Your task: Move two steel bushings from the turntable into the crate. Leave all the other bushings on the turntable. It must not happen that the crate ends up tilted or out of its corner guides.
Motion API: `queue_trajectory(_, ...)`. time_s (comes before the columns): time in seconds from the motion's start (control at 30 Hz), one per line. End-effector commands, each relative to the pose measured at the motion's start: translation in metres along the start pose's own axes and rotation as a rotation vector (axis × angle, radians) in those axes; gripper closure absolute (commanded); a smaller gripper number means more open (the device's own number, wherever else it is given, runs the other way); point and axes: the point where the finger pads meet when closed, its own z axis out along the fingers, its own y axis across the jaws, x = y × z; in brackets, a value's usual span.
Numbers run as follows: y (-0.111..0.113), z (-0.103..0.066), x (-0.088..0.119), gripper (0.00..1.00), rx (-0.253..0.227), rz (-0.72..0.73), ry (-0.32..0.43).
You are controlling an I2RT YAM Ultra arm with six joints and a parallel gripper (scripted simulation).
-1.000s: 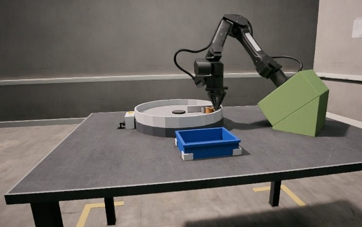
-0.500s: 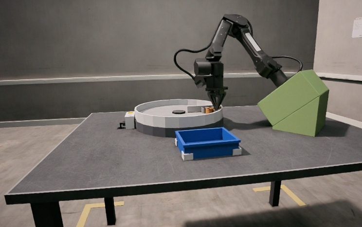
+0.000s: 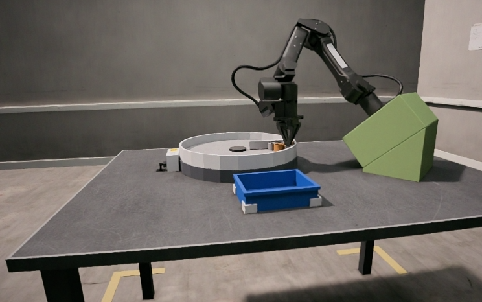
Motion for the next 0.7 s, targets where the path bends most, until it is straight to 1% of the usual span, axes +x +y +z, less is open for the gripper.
queue_trajectory(0.0, 0.0112, -0.005, -0.0067, 0.87, -0.028, 0.006, -0.013)
queue_trajectory(0.07, 0.0111, -0.0037, -0.0037, 0.87, -0.02, -0.002, -0.006)
queue_trajectory(0.2, 0.0108, -0.0038, -0.0034, 0.87, -0.017, -0.002, -0.005)
queue_trajectory(0.23, 0.0088, -0.01, -0.0079, 0.87, -0.034, 0.014, -0.018)
queue_trajectory(0.37, 0.0082, -0.0069, -0.0045, 0.87, -0.025, 0.005, -0.01)
queue_trajectory(0.67, 0.0082, -0.0069, -0.0045, 0.87, -0.025, 0.005, -0.01)
